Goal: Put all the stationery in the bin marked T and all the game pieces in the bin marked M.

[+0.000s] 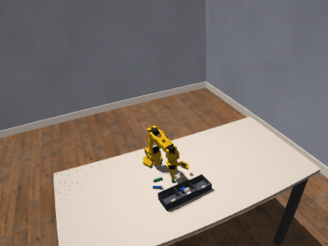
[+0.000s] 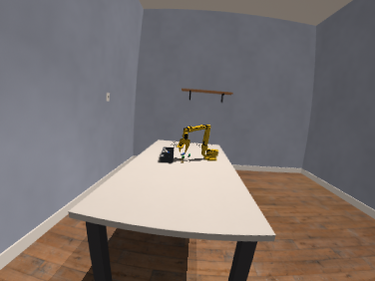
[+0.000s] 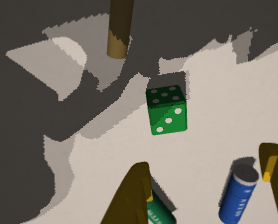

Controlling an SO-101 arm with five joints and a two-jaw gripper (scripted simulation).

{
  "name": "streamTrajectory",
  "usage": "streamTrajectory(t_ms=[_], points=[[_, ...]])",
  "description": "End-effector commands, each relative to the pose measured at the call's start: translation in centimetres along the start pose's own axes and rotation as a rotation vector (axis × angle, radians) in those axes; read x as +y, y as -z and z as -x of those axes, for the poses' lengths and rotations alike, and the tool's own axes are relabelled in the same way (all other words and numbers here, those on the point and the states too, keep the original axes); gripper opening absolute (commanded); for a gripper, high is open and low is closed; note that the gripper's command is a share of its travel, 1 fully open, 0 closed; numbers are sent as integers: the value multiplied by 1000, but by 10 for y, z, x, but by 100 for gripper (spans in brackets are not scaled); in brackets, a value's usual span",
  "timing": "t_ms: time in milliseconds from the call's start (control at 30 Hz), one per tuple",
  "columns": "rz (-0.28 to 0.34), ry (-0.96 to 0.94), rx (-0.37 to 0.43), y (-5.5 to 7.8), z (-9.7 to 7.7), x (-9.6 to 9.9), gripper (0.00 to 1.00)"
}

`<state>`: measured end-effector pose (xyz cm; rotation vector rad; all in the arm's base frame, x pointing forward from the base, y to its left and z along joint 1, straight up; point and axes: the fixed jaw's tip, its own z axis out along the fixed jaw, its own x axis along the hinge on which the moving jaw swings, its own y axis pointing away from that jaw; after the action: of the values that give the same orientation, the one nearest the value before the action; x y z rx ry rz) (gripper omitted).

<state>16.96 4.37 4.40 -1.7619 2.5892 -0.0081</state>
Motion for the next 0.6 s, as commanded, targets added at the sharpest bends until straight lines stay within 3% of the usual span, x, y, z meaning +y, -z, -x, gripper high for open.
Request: streamTrajectory(t_ms=[0,300,567], points=[[-26,13,-20,-3,4,-3,23],[-26,13,-20,-21,3,-3,23],[-26,13,-20,-28,3,-2,23]])
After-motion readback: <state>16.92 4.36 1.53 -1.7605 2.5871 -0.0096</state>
